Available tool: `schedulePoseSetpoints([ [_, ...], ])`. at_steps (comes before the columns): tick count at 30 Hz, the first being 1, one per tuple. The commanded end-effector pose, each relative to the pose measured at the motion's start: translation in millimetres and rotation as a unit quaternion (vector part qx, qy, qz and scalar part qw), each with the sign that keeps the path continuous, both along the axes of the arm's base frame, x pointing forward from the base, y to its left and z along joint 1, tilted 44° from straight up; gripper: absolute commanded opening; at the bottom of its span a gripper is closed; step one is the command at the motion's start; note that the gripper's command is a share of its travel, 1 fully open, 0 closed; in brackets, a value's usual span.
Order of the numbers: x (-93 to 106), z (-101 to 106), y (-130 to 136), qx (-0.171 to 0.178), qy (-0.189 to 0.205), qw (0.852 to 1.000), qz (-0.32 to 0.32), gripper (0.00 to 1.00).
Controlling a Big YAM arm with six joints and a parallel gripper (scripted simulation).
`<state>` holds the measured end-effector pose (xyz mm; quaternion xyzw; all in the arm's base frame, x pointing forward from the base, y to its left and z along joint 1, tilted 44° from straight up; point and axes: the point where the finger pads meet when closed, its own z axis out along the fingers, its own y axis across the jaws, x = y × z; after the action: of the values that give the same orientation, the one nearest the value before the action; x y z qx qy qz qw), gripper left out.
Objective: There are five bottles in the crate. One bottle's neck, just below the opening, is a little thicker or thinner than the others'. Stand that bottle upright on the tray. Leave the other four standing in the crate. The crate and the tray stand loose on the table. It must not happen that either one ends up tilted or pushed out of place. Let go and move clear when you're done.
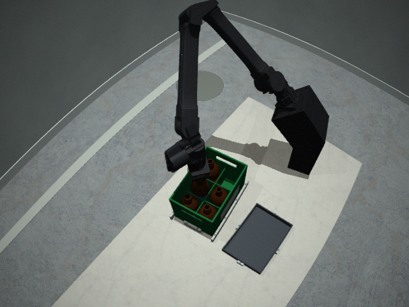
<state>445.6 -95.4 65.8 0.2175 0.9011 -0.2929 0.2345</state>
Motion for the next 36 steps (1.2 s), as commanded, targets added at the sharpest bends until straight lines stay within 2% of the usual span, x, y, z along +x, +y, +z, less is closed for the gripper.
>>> schedulePoseSetpoints([
  [1,3.6,3,-4,0.0,-0.005,1.0,0.001,0.61],
  [19,3.7,3,-4,0.0,-0.005,1.0,0.001,0.61],
  [26,2.5,-5,-6,0.0,0.002,1.0,0.0,0.61],
  [30,2.2,-4,-8,0.0,0.0,1.0,-0.001,0.61],
  [31,3.7,2,-5,0.0,-0.007,1.0,0.002,0.61],
  [36,0.8,-11,-11,0.0,0.006,1.0,-0.002,0.61],
])
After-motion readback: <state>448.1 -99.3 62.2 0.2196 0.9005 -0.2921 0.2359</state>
